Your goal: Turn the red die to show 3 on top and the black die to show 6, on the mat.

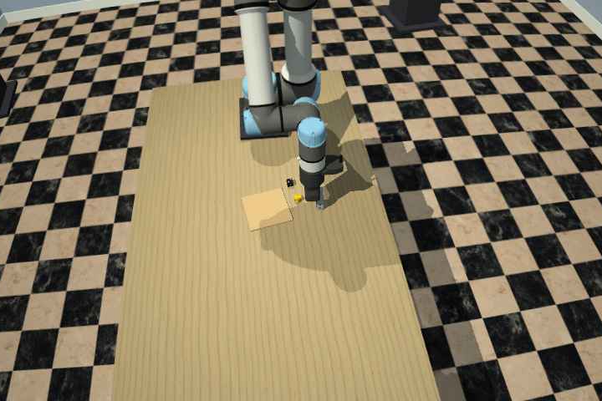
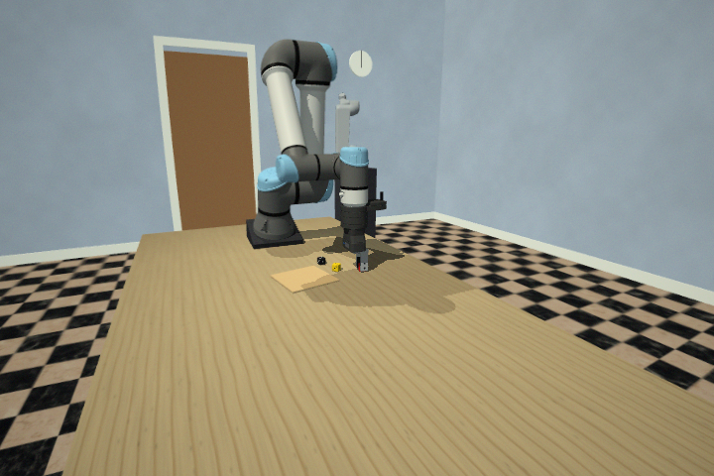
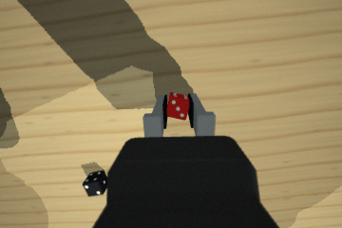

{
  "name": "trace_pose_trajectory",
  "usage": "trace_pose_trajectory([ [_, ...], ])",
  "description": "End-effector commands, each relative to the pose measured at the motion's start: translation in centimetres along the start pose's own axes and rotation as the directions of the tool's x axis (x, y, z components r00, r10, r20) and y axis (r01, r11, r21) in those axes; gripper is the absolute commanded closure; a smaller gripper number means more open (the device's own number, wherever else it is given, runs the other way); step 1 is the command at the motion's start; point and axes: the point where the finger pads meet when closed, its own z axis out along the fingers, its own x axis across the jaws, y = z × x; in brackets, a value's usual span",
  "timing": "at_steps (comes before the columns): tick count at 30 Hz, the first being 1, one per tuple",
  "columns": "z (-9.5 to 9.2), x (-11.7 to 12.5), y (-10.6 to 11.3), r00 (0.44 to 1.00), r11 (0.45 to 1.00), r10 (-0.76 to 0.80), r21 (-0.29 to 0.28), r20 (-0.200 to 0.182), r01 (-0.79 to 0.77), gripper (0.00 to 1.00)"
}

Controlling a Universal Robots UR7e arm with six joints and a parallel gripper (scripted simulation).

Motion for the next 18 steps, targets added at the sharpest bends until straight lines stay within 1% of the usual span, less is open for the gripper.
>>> trace_pose_trajectory([
  [1, 0.2, -0.3, 0.0, 1.0, 1.0, -0.001, 0.0, 0.005, 0.001, 0.6],
  [5, -0.2, -0.3, 0.0, 1.0, 1.0, -0.001, 0.0, 0.005, 0.001, 0.6],
  [9, -1.2, -0.3, 0.0, 1.0, 1.0, -0.001, 0.0, 0.005, 0.001, 0.6],
  [11, -1.2, -0.3, 0.0, 1.0, 1.0, -0.001, 0.0, 0.005, 0.001, 0.6],
  [14, -2.5, -0.3, 0.0, 1.0, 1.0, -0.001, 0.0, 0.005, 0.001, 0.6],
  [18, -4.7, -0.3, 0.0, 1.0, 1.0, -0.001, 0.0, 0.005, 0.001, 0.6],
])
